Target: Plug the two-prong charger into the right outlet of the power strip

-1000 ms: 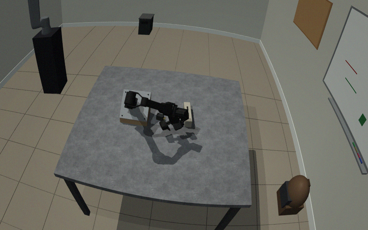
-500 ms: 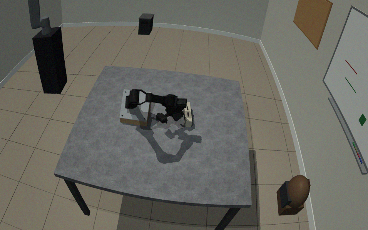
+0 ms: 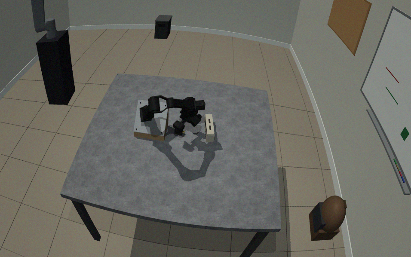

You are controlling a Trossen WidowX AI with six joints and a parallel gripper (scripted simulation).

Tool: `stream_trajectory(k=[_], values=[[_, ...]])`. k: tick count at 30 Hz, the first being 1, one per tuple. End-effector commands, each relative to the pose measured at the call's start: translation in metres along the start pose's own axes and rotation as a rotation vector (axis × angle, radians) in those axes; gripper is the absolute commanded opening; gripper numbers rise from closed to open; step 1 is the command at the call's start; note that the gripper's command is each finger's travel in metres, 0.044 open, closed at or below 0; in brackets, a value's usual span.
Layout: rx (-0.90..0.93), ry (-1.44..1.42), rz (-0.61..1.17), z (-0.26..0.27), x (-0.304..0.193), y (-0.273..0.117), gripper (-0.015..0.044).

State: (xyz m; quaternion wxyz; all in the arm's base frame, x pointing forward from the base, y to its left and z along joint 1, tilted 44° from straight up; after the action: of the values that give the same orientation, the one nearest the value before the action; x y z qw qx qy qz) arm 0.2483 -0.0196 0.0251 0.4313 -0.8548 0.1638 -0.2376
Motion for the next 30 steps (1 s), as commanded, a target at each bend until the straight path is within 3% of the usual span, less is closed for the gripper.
stream_trajectory(k=[1,11,30], values=[[-0.044,-0.069,0.009,0.001,-0.014,0.001,0.0440],[-0.134,-0.234,0.011,0.003,-0.040,-0.003,0.0440],[-0.135,-0.236,0.011,0.001,-0.039,0.017,0.0440]])
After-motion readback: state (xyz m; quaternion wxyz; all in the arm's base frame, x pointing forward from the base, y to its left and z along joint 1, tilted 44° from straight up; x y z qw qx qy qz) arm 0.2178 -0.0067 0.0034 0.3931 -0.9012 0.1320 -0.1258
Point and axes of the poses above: the point midway between the two fingers, 35 mm back from their tips, its own y axis out along the fingers, its own z axis across the jaws, x = y × z, the point moved 5 cm from there along -y, back along the fingers
